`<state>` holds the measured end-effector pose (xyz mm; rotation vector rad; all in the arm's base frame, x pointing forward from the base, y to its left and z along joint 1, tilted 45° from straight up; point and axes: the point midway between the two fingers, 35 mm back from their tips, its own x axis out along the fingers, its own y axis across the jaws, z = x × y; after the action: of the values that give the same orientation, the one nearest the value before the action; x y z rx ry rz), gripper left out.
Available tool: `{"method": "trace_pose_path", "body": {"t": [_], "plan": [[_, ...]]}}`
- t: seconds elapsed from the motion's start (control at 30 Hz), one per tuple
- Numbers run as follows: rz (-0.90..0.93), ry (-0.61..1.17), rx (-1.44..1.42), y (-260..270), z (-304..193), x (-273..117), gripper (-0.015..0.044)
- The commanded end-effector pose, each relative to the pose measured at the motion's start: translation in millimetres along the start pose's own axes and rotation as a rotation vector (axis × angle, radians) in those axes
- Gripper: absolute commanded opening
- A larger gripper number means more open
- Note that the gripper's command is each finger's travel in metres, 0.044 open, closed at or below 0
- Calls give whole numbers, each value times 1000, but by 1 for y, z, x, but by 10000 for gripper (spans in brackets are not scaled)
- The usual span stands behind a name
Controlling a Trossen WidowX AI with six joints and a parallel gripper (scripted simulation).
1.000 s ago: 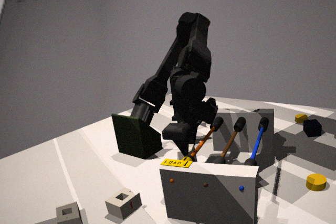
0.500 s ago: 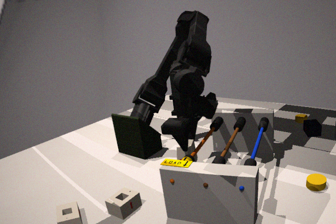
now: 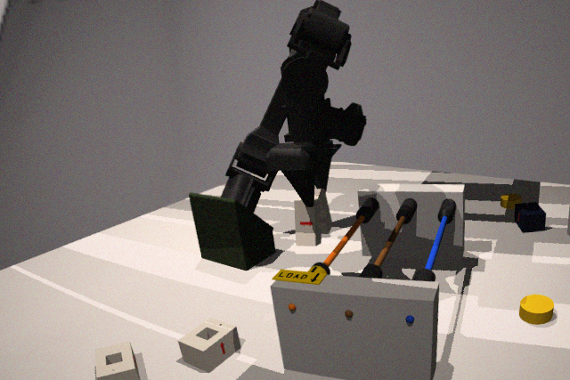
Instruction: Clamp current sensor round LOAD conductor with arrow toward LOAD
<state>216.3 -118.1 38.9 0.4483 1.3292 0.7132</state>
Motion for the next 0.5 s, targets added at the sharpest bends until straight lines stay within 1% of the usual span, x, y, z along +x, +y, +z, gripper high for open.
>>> {"method": "trace_pose_path", "body": {"t": [0.0,0.1,0.23,0.47], "plan": [[-1,1,-6,2,-2,-20,0],[2,1,-5,5,-5,-33,0],[2,1,26,5,-4,-34,0],[1,1,231,4,2,-33,0]]}}
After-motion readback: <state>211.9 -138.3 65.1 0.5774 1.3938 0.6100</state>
